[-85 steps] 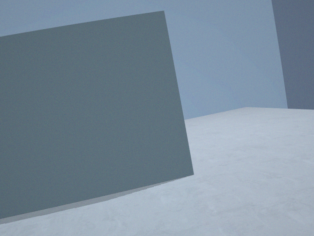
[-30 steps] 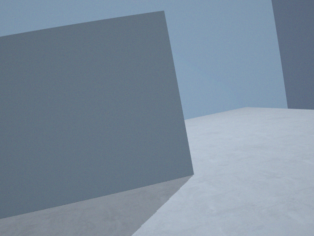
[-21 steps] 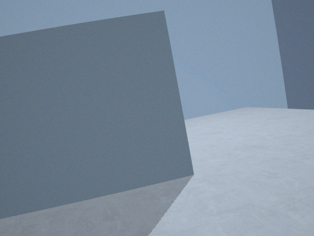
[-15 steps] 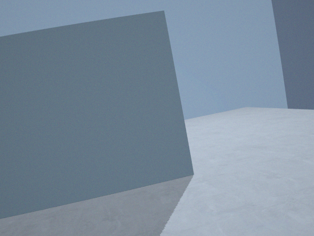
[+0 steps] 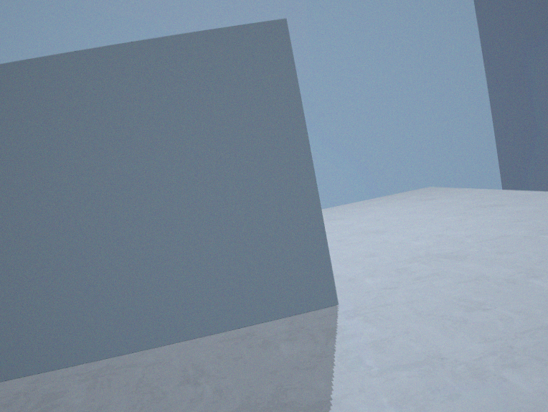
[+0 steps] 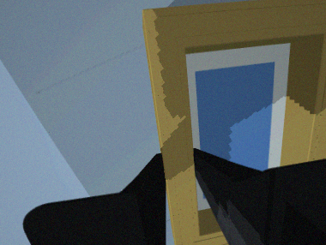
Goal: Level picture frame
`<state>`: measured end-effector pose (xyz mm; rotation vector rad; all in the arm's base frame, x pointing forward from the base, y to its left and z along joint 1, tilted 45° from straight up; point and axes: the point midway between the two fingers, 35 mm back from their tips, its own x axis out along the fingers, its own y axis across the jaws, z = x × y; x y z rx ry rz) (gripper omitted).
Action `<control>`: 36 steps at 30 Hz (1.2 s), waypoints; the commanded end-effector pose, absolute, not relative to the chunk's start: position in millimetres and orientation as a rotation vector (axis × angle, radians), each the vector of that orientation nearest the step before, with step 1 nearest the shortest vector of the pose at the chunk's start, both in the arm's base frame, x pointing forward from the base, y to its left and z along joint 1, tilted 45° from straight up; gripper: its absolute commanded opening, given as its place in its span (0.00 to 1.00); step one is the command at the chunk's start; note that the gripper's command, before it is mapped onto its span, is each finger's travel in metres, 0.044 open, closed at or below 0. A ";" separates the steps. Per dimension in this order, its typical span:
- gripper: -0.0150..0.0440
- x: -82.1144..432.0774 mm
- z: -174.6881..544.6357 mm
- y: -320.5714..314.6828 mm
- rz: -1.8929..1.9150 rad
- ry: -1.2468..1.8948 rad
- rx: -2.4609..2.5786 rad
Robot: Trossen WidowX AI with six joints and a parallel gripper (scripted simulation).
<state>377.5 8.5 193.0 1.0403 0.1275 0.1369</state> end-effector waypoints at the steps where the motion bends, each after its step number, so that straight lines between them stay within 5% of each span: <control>1: 0.25 377.7 193.0 7.9 0.133 0.126 1.043; 36: 0.25 377.0 202.4 13.9 0.133 0.126 1.043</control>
